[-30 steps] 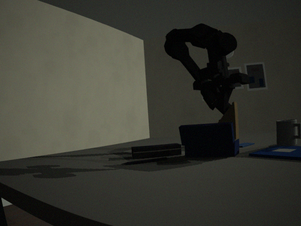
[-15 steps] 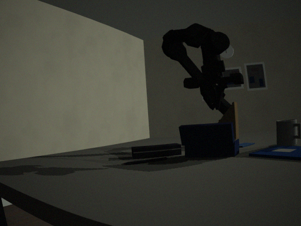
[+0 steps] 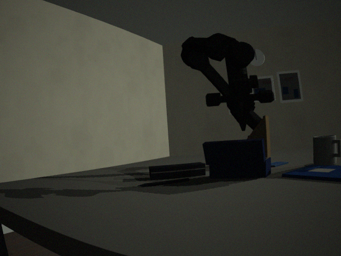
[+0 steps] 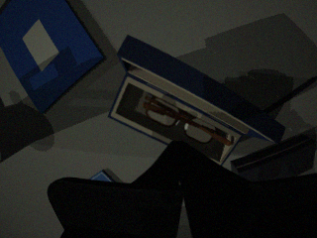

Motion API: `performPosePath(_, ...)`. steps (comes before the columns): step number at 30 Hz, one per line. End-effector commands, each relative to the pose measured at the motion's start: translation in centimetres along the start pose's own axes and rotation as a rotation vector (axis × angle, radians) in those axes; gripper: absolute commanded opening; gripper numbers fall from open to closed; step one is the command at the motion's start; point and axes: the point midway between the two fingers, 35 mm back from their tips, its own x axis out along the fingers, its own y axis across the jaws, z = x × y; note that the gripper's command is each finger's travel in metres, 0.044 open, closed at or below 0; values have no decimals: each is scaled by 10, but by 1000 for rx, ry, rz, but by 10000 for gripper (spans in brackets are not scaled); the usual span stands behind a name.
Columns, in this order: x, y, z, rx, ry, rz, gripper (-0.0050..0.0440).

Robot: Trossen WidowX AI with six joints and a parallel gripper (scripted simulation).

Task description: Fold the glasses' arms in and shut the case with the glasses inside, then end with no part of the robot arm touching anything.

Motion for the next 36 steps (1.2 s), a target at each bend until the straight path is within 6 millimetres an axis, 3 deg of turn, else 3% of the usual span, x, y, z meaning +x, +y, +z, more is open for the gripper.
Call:
performPosePath(1, 29, -4, -8, -29, 25, -4, 0)
performPosePath(18, 41, -10, -11, -29, 25, -4, 0)
performPosePath(36, 41, 2, -5, -29, 25, -4, 0)
